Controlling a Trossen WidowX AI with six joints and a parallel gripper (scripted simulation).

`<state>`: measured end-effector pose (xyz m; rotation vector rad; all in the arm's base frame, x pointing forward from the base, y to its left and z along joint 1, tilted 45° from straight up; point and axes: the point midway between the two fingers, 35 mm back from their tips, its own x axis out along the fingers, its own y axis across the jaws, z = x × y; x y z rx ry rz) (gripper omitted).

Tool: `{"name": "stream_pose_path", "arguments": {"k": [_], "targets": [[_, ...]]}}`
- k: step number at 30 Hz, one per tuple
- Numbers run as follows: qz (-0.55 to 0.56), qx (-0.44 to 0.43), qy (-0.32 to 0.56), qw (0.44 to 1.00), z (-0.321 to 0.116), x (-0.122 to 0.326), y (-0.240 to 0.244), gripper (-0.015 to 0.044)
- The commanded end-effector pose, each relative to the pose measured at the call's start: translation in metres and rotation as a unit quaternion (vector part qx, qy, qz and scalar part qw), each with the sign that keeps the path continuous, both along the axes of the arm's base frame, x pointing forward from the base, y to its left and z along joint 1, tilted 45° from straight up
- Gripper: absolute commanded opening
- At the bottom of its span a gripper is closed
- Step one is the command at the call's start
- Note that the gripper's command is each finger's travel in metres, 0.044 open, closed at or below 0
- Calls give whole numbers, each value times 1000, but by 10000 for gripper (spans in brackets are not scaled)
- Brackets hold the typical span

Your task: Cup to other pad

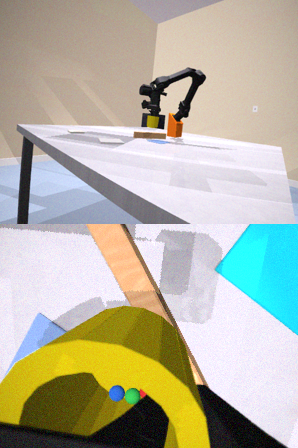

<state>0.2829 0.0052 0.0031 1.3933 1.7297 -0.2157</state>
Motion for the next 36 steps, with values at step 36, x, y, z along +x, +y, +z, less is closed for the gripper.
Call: {"name": "stream_pose_path", "arguments": {"k": [36], "targets": [[0,-2,4,1000,-68,-48,-69,0]]}}
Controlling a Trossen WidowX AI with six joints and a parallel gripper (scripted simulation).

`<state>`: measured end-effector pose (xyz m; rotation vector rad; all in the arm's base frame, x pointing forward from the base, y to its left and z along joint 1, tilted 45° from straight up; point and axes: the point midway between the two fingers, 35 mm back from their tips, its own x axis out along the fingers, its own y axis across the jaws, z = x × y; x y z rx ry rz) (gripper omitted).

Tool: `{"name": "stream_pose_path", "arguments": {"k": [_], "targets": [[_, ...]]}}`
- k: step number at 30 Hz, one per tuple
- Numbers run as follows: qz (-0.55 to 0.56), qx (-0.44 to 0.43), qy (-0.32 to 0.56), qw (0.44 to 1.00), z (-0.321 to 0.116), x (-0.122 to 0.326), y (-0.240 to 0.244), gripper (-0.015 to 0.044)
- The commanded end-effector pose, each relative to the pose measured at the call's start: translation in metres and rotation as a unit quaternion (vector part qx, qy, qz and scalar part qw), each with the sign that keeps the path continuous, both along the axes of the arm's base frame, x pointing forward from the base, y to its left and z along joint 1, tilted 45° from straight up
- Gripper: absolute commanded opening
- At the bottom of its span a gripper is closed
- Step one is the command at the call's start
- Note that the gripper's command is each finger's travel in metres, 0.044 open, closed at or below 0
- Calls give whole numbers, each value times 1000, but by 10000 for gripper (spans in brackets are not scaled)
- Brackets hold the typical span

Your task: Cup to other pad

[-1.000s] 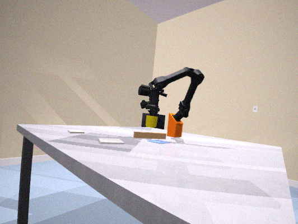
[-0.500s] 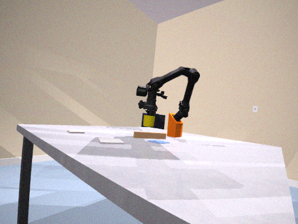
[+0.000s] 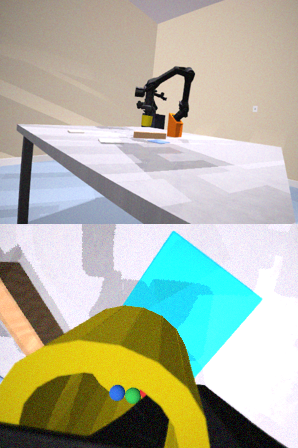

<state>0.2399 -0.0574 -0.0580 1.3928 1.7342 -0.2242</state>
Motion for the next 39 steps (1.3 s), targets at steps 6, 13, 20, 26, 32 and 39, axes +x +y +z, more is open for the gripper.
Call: {"name": "stream_pose_path", "arguments": {"k": [6,13,20,26,32,39], "targets": [[0,-1,0,1000,-17,-13,-16,0],[1,-1,0,1000,-25,-18,-22,0],[1,-1,0,1000,-32,-18,-15,0],[1,-1,0,1000,-39,-17,-9,0],[0,-1,0,1000,-47,-17,-2,0],[0,-1,0,1000,-55,-17,6,0]]}}
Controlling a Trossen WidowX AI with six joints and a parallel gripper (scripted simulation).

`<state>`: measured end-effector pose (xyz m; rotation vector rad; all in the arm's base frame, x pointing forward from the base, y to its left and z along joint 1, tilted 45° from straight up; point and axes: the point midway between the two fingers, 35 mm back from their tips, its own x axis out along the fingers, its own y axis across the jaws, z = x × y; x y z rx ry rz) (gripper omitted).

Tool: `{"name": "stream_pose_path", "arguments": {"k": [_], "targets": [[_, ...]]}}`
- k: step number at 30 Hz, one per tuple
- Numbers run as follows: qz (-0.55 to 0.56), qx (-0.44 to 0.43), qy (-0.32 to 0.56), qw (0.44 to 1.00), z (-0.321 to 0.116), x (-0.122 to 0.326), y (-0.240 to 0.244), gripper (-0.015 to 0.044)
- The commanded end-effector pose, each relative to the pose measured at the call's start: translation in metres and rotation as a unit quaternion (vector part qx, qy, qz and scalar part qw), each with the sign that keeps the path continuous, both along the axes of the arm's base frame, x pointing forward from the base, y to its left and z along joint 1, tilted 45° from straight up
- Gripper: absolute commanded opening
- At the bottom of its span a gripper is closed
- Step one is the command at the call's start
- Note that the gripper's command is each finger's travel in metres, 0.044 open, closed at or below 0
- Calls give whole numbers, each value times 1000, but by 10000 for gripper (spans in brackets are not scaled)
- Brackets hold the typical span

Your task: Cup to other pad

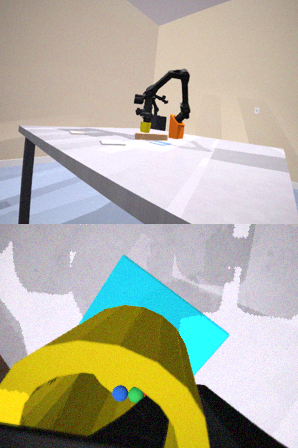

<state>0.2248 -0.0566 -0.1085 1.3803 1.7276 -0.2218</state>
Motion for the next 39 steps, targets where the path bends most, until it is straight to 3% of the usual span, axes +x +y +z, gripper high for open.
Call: {"name": "stream_pose_path", "arguments": {"k": [1,28,34,39], "targets": [[-2,4,4,1000,-6,-2,7,0],[0,2,1,1000,-16,-2,17,0],[0,2,1,1000,-16,-2,17,147],[0,2,1,1000,-16,-2,17,147]]}}
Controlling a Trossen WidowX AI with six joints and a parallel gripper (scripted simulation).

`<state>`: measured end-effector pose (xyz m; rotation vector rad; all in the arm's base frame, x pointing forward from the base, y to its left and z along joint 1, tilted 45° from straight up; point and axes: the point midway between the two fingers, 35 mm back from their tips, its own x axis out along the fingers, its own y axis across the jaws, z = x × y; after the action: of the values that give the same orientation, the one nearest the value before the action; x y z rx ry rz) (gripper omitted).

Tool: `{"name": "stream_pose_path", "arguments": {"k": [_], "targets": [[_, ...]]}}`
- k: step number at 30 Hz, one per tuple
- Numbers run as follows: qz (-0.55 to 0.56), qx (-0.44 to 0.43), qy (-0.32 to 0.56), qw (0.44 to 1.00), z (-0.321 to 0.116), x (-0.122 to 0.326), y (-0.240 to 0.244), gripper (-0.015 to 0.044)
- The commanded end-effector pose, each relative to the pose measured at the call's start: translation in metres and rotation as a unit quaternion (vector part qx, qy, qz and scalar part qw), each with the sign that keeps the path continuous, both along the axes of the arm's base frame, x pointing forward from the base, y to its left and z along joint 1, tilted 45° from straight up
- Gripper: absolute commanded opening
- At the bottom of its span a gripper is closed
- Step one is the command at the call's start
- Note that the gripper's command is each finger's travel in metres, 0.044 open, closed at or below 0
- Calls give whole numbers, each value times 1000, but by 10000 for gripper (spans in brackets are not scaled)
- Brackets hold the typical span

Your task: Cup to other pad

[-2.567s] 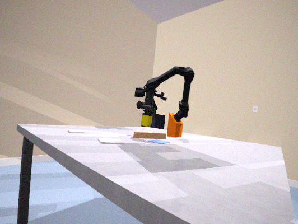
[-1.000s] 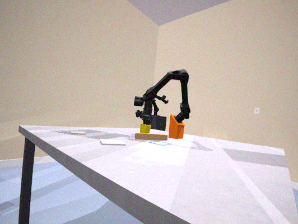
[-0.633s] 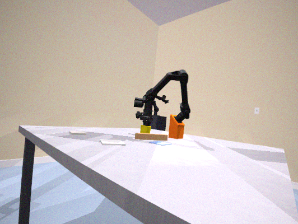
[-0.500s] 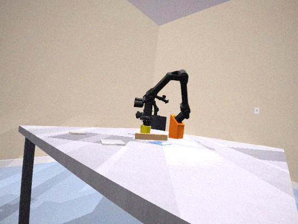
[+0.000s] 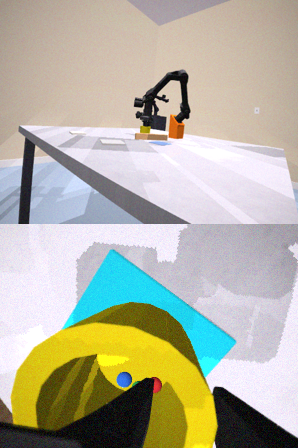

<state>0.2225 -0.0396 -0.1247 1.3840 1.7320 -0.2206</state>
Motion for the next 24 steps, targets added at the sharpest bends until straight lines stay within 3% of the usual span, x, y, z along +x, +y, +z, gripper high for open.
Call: {"name": "stream_pose_path", "arguments": {"k": [1,24], "targets": [[0,0,-1,1000,0,0,-1,147],[-2,0,2,1000,25,-1,-25,147]]}}
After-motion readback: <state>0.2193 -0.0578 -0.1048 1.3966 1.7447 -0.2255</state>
